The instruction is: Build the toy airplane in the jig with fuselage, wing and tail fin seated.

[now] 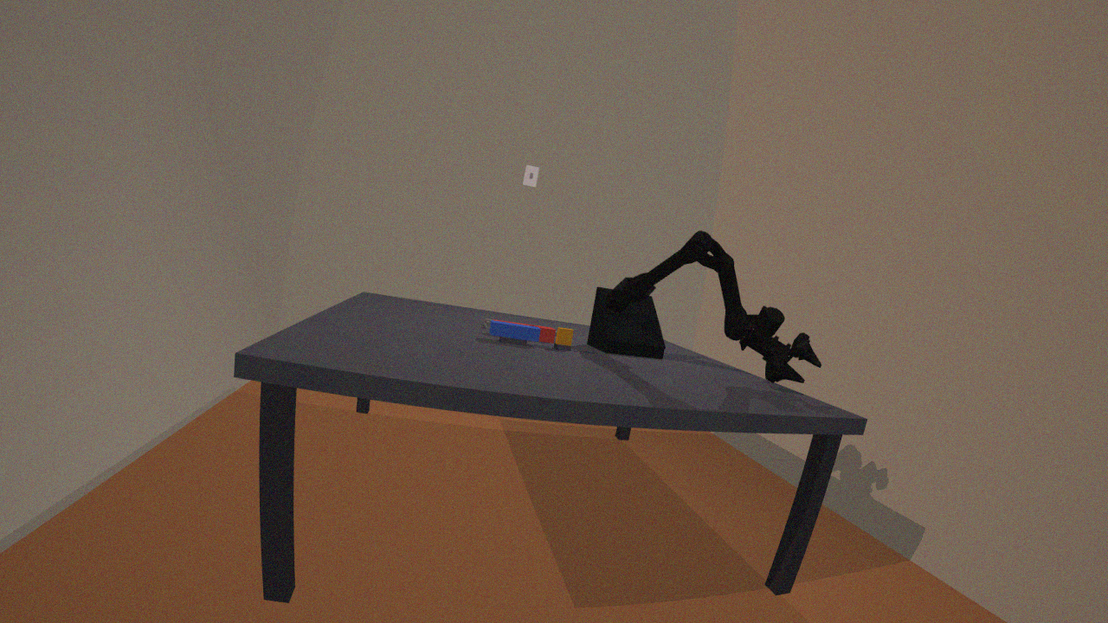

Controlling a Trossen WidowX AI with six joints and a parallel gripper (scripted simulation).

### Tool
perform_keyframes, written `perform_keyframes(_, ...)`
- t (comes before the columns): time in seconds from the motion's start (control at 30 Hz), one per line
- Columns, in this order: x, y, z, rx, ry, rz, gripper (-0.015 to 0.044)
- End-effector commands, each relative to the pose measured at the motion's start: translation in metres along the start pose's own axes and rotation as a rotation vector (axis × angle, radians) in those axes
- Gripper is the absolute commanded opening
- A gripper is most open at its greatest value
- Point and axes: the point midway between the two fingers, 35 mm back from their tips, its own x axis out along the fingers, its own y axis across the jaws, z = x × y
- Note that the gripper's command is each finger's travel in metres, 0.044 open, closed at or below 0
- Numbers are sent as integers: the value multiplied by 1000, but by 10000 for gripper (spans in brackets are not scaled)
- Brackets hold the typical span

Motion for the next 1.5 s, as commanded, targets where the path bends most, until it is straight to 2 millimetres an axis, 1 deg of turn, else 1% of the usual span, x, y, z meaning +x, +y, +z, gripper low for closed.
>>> perform_keyframes(0.0, -3, 27, 23, -121, -67, 34, 440)
perform_keyframes(0.2, -12, 60, 54, -289, -158, 59, 440)
perform_keyframes(0.4, -26, 92, 86, -474, -257, 55, 440)
perform_keyframes(0.53, -37, 106, 110, -592, -317, 22, 440)
perform_keyframes(0.7, -57, 129, 148, -751, -411, -40, 440)
perform_keyframes(0.83, -80, 148, 180, -867, -491, -102, 440)
perform_keyframes(0.97, -106, 166, 212, -949, -572, -165, 440)
perform_keyframes(1.17, -161, 194, 263, -1032, -722, -274, 440)
perform_keyframes(1.3, -208, 206, 301, -1055, -838, -368, 440)
perform_keyframes(1.4, -248, 209, 330, -1044, -924, -446, 440)
perform_keyframes(1.47, -278, 209, 345, -1005, -996, -488, 440)
